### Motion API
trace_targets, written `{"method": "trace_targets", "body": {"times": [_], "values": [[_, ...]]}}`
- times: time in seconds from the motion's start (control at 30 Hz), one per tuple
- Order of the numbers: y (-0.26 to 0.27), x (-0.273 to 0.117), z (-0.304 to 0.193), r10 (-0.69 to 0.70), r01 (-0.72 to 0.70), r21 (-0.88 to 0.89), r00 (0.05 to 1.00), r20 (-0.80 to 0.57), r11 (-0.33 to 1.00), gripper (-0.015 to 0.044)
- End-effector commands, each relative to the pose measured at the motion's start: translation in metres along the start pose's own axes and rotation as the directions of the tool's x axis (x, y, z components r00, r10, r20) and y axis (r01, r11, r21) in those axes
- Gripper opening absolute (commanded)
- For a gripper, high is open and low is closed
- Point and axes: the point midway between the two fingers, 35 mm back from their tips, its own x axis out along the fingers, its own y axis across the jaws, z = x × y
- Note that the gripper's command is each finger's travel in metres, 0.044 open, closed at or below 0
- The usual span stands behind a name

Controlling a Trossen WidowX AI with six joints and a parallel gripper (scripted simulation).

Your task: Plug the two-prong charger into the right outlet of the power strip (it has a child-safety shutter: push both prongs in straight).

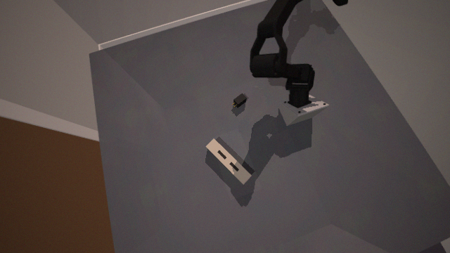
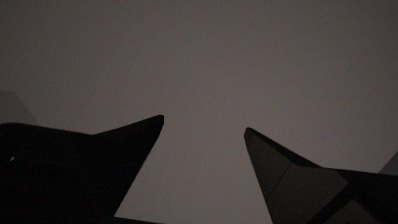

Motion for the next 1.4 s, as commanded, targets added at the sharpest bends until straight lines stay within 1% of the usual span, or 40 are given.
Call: {"method": "trace_targets", "body": {"times": [0.0,0.03,0.3,0.63,0.87,1.37], "values": [[0.000,0.000,0.000,-0.001,0.001,-0.001,1.000,-0.001,1.000,0.0426],[-0.001,0.000,-0.001,-0.003,0.003,-0.004,1.000,-0.005,1.000,0.0440],[-0.013,-0.001,-0.025,-0.054,0.045,-0.093,0.994,-0.098,0.995,0.0440],[-0.034,-0.008,-0.057,-0.133,0.072,-0.261,0.965,-0.225,0.963,0.0440],[-0.042,-0.017,-0.074,-0.159,0.047,-0.328,0.932,-0.326,0.944,0.0440],[-0.072,-0.045,-0.116,-0.279,-0.027,-0.535,0.831,-0.482,0.844,0.0440]]}}
